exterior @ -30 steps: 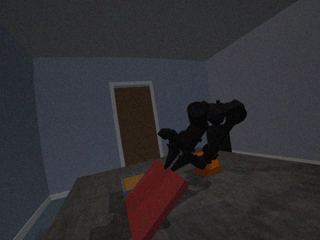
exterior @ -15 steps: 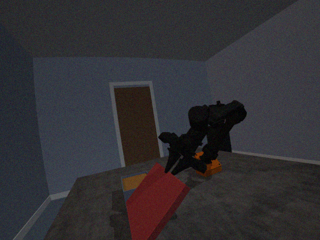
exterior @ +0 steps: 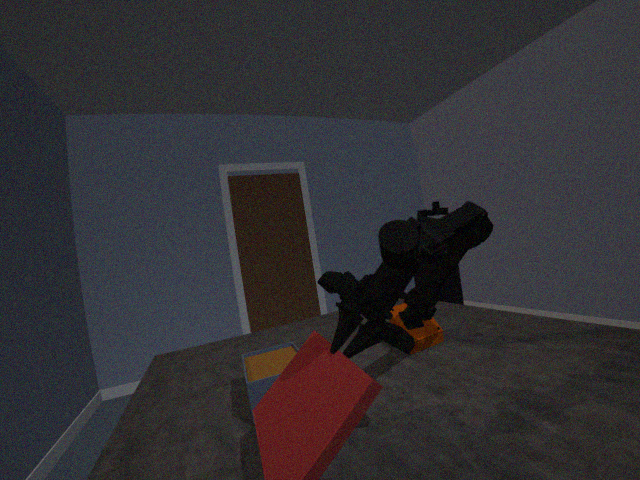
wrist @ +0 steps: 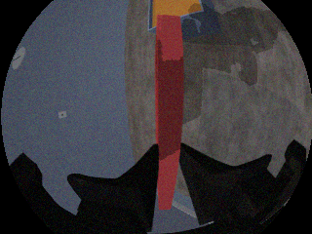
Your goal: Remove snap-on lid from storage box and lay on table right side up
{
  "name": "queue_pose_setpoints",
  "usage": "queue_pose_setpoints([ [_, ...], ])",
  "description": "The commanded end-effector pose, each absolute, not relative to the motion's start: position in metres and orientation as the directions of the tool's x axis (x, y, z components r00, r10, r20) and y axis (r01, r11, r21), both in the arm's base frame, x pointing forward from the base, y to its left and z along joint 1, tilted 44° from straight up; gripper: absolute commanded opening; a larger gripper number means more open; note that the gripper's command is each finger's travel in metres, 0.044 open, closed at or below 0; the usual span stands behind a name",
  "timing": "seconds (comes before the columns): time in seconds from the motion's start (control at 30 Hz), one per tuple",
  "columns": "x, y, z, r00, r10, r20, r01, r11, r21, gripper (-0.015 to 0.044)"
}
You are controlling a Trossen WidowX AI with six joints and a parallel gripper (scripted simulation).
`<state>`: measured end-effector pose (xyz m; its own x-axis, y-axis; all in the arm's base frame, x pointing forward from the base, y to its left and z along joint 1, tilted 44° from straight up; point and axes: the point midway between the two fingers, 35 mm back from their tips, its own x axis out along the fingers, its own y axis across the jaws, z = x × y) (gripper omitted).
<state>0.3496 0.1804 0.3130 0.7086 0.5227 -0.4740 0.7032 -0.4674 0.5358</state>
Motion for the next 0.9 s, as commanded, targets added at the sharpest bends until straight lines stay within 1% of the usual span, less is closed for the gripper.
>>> queue_pose_setpoints([
  [0.0, 0.35, 0.181, 0.31, 0.714, 0.515, -0.474, 0.698, -0.477, 0.534, 0.0],
  [0.87, 0.349, 0.195, 0.295, 0.714, 0.515, -0.474, 0.698, -0.477, 0.534, 0.0],
])
